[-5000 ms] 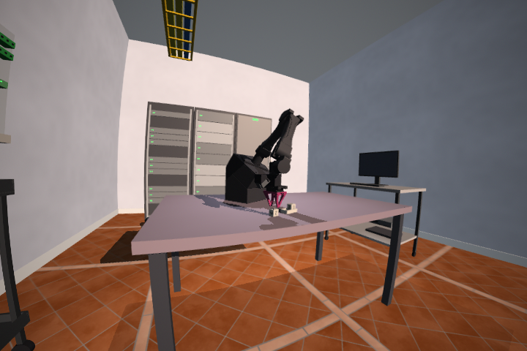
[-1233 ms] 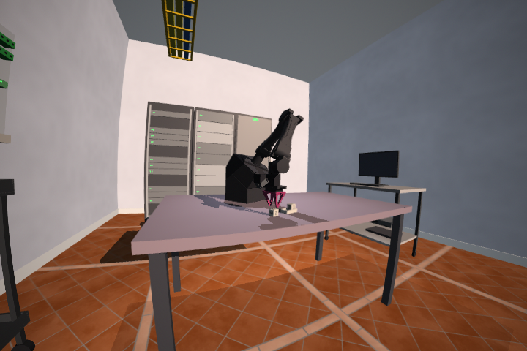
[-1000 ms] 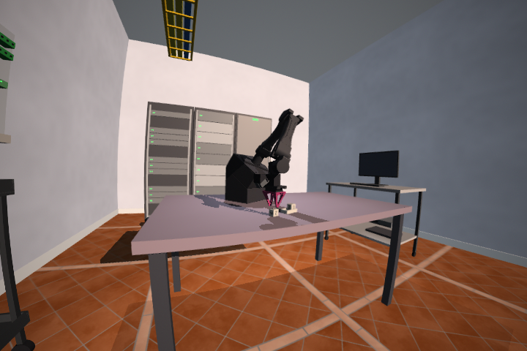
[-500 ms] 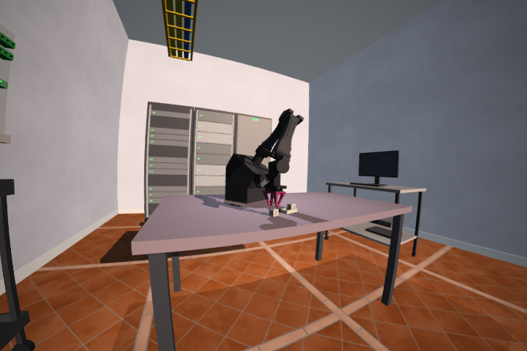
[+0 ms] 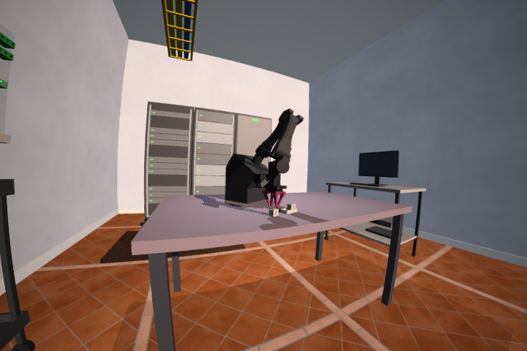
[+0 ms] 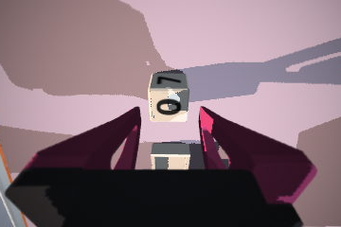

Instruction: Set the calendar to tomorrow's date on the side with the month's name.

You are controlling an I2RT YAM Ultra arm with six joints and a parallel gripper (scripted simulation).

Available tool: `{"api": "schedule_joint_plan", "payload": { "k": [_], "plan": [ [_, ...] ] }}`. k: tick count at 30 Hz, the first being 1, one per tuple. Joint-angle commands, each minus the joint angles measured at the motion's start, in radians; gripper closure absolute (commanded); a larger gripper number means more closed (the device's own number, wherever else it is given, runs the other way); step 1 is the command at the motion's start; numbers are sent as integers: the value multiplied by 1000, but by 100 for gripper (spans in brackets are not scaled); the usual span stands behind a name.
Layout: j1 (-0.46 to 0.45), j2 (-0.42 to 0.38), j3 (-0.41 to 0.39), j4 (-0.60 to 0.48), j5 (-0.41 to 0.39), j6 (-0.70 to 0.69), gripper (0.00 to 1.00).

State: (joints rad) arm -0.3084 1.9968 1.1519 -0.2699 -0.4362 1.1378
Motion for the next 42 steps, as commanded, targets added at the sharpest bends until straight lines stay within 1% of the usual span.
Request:
{"api": "schedule_joint_plan", "payload": {
  "k": [1, 27, 34, 42],
  "plan": [
    [-10, 18, -14, 2, 10, 3, 53],
    [-8, 20, -11, 11, 10, 5, 53],
    [13, 41, 23, 37, 13, 16, 53],
    [26, 76, 34, 67, 19, 28, 53]
  ]
}}
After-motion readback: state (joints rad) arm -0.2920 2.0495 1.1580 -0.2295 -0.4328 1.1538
